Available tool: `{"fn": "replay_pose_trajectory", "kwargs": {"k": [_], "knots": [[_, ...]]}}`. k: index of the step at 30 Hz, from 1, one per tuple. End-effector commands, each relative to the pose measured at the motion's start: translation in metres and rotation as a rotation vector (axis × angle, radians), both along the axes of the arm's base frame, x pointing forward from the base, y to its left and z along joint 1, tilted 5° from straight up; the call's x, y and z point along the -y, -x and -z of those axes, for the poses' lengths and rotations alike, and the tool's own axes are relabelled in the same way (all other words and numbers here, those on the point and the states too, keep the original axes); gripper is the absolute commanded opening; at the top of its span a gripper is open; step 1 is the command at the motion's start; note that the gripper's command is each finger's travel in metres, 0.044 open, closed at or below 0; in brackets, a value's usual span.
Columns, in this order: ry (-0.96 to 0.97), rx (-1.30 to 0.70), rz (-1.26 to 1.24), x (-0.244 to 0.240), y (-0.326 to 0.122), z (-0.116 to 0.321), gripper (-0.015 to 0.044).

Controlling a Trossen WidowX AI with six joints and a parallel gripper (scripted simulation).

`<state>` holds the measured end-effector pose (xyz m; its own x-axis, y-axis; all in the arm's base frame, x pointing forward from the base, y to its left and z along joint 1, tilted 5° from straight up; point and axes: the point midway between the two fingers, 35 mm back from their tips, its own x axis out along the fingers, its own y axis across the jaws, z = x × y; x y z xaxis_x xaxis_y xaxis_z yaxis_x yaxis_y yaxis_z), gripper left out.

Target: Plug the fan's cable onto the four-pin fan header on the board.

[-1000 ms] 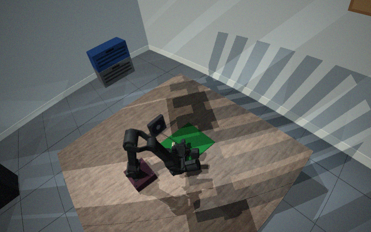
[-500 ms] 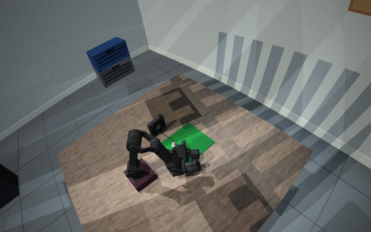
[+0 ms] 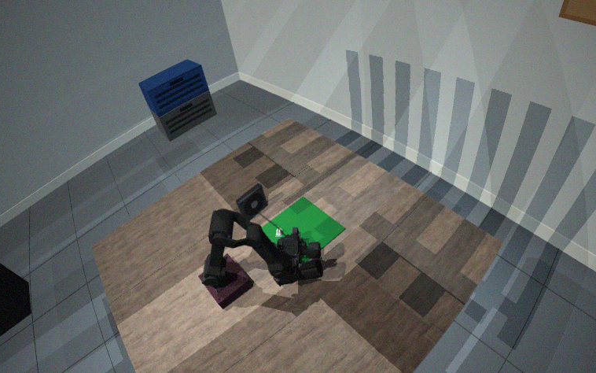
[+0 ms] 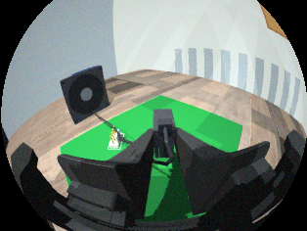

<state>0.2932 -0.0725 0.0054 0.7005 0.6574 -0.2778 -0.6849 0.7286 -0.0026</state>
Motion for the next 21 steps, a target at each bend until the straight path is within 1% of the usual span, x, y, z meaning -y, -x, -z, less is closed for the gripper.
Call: {"fn": "replay_pose_trajectory", "kwargs": {"k": [1,21], "knots": [[-0.001,0.004,-0.002,0.0,0.0,0.004,0.0],[-0.002,0.004,-0.002,0.001,0.001,0.021,0.0]]}}
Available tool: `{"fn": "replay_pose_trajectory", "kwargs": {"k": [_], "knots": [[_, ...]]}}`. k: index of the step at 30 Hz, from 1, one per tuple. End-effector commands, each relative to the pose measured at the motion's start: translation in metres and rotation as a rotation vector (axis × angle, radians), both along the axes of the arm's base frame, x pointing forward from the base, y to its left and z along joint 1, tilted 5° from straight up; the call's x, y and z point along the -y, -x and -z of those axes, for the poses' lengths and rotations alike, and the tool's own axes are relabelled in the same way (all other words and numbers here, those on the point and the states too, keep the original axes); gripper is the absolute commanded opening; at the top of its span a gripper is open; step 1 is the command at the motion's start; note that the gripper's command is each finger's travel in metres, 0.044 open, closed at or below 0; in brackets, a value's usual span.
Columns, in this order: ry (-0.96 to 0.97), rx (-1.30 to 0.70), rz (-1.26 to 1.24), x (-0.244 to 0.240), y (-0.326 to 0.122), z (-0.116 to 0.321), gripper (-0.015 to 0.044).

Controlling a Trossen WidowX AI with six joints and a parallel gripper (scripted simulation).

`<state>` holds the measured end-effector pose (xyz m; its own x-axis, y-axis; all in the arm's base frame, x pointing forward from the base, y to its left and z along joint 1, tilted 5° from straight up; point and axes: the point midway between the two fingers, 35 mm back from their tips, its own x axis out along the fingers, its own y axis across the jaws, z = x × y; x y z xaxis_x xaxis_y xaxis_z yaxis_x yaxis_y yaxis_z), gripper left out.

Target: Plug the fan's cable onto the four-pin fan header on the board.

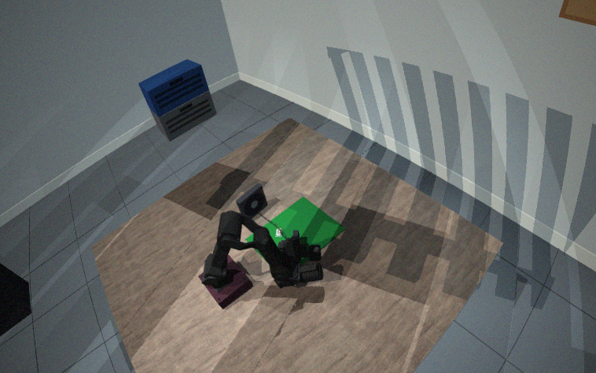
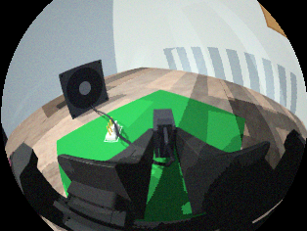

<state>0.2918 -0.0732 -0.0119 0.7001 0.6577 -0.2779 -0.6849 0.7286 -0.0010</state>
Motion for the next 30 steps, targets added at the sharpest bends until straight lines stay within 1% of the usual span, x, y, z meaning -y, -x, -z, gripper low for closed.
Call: {"fn": "replay_pose_trajectory", "kwargs": {"k": [1,16,30], "knots": [[0.0,0.005,-0.002,0.0,0.0,0.004,0.0],[-0.001,0.005,-0.002,0.001,0.001,0.016,0.0],[0.0,0.0,0.0,0.001,0.001,0.013,0.0]]}}
